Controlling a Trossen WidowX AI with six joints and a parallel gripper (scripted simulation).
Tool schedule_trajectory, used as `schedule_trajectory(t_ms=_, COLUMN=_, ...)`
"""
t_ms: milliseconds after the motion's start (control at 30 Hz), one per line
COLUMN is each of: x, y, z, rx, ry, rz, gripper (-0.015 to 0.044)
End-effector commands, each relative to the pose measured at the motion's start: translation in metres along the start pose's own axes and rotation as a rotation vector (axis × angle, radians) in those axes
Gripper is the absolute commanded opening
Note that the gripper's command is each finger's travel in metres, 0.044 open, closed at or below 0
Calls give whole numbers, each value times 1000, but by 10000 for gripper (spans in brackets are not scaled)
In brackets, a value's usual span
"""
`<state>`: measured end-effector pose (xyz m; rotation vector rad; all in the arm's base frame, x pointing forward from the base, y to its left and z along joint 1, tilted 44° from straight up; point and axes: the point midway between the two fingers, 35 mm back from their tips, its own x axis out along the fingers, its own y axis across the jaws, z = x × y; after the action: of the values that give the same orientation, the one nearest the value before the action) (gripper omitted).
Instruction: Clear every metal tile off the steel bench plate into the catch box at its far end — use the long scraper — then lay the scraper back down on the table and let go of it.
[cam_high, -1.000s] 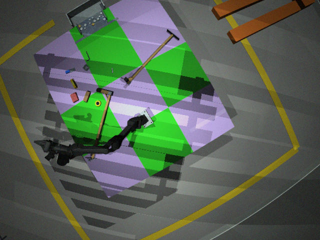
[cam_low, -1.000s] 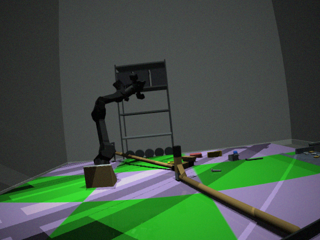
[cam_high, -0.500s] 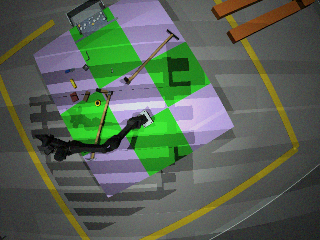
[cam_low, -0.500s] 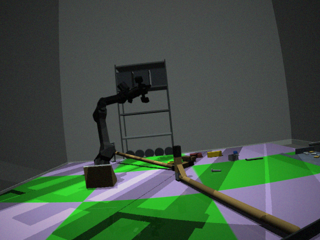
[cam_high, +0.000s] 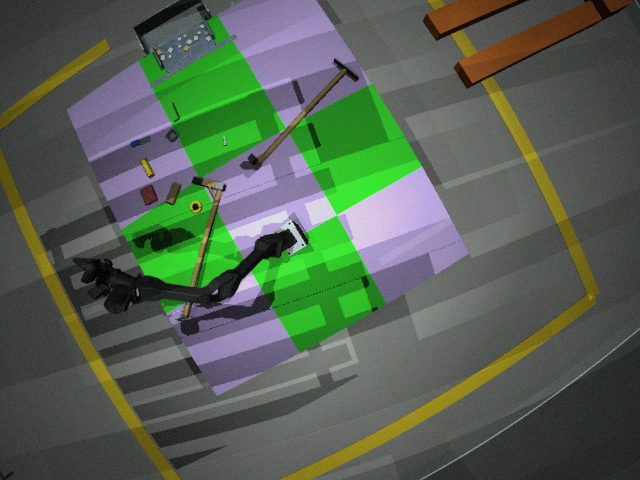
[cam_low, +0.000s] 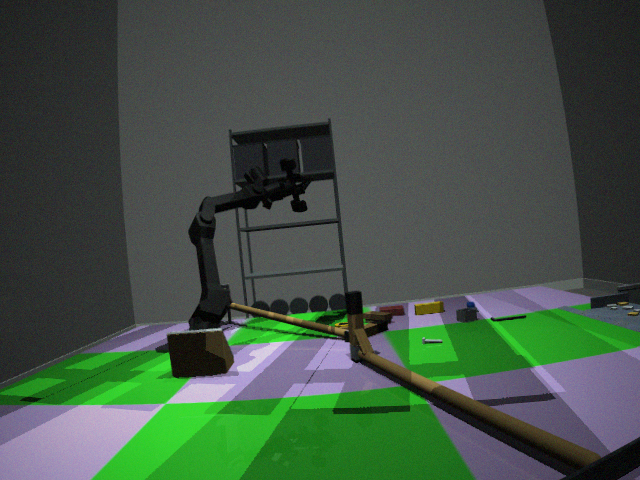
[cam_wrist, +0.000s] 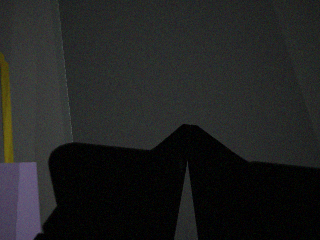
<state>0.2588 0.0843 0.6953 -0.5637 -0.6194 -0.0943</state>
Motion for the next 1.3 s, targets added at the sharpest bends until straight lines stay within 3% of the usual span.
schedule_trajectory(t_ms=0, x=6, y=12, z=-12, rx=-17, ry=24, rz=35, gripper=0)
schedule_trajectory(t_ms=1267, x=27, y=76, z=-107, rx=-139, ry=228, rz=277, gripper=0)
